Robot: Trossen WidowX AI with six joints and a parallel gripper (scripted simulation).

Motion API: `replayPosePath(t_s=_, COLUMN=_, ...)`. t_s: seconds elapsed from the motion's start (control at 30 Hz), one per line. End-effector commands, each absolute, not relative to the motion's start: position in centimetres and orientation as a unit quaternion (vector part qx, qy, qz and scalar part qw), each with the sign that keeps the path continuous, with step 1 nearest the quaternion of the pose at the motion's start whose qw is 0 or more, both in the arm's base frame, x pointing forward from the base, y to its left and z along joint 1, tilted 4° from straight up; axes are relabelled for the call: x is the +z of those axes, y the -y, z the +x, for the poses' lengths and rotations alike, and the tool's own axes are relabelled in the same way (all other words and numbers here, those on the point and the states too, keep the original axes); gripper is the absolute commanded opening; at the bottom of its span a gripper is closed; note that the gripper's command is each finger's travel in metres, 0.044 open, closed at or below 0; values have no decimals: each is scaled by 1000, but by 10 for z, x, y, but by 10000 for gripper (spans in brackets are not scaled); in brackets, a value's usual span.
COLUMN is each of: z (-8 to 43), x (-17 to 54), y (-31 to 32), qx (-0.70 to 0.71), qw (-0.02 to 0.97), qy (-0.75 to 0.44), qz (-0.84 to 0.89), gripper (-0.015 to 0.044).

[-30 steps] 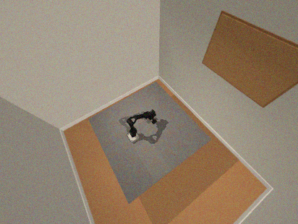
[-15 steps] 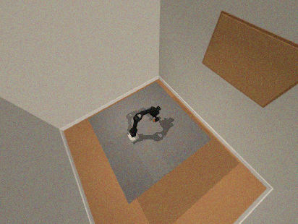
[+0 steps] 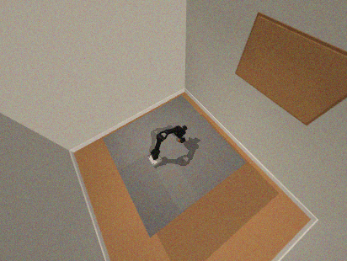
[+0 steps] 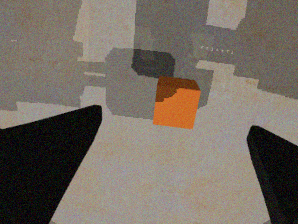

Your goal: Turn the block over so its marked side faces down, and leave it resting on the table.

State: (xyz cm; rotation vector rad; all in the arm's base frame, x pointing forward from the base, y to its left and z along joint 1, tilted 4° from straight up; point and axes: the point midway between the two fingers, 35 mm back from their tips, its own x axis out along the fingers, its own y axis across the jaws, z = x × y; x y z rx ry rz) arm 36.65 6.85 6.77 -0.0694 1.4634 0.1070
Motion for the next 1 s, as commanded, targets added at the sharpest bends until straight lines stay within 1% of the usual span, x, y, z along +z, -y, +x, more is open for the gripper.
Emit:
replayPosePath(t_s=0.0, z=366, x=57, y=-69, qx=50, qw=738, qy=-672, qz=-31, gripper=440)
replayPosePath(t_s=0.8, z=368, x=25, y=-70, qx=50, qw=738, qy=-672, qz=-31, gripper=440)
replayPosePath(t_s=0.97, z=368, x=25, y=-70, qx=50, qw=738, qy=-672, qz=-31, gripper=309)
